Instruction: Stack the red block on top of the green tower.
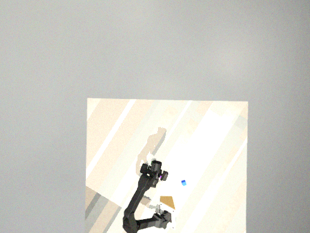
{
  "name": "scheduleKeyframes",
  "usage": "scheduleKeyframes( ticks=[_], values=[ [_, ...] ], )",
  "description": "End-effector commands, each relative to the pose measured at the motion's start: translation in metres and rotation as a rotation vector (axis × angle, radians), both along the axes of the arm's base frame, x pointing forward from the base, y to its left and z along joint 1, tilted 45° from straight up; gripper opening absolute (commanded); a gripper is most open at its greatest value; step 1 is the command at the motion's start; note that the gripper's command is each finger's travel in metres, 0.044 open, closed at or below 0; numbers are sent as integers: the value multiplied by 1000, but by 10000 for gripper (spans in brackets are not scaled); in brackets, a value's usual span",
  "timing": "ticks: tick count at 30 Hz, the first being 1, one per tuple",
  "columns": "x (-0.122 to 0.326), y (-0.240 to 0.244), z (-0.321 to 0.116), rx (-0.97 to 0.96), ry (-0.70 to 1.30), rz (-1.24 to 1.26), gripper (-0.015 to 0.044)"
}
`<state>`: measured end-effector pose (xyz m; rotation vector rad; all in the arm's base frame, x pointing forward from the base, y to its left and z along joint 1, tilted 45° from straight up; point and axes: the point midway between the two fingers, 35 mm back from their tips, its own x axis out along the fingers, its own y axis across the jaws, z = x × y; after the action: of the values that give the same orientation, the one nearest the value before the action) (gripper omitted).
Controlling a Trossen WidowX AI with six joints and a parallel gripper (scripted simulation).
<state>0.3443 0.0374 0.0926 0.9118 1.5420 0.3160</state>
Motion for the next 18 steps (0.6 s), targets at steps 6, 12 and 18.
scheduleKeyframes(
  ticks=[6, 12, 18],
  values=[
    [3, 20, -16, 7, -3, -6, 0],
    [4, 31, -27, 7, -3, -6, 0],
    [5, 40, -36, 8, -3, -6, 0]
  ],
)
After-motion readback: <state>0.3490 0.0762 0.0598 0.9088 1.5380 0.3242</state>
